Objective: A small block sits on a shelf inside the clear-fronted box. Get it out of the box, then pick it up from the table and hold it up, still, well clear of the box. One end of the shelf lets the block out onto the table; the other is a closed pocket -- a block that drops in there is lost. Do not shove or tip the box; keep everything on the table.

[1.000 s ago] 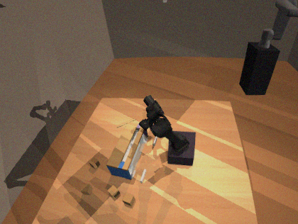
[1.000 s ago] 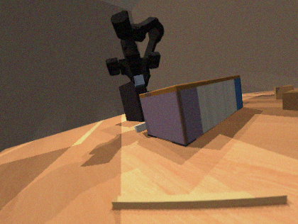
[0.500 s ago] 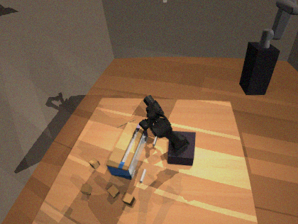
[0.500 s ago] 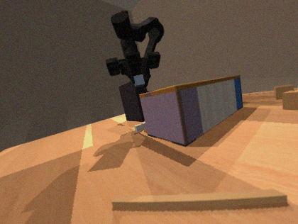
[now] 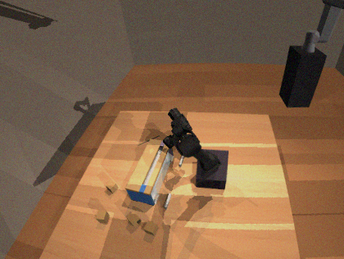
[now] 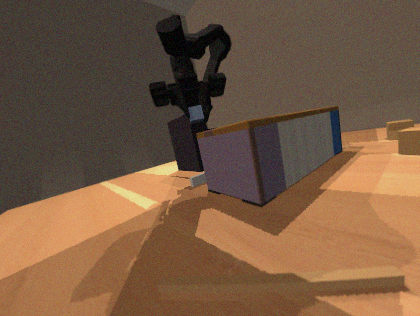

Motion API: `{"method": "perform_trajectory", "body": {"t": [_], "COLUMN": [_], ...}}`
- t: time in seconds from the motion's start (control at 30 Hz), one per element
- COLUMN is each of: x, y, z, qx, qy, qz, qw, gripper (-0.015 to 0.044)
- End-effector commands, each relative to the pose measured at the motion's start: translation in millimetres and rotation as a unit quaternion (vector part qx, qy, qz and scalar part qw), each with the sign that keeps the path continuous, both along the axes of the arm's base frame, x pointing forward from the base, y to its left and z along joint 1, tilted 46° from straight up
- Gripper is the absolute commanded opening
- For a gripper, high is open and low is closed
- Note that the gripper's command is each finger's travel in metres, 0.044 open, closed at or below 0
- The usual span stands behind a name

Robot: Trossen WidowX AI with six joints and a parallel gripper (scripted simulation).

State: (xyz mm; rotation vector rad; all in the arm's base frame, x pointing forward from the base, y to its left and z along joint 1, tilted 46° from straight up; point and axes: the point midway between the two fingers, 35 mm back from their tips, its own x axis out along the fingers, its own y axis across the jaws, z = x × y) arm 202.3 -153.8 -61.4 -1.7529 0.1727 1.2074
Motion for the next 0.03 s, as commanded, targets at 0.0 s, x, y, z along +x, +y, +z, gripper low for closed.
{"method": "perform_trajectory", "body": {"t": [0.0], "x": [0.4], "y": [-2.2], "z": [0.5], "qx": [-0.002], "qy": [0.001], "qz": [-0.002], "qw": [1.0], "gripper": [0.0]}}
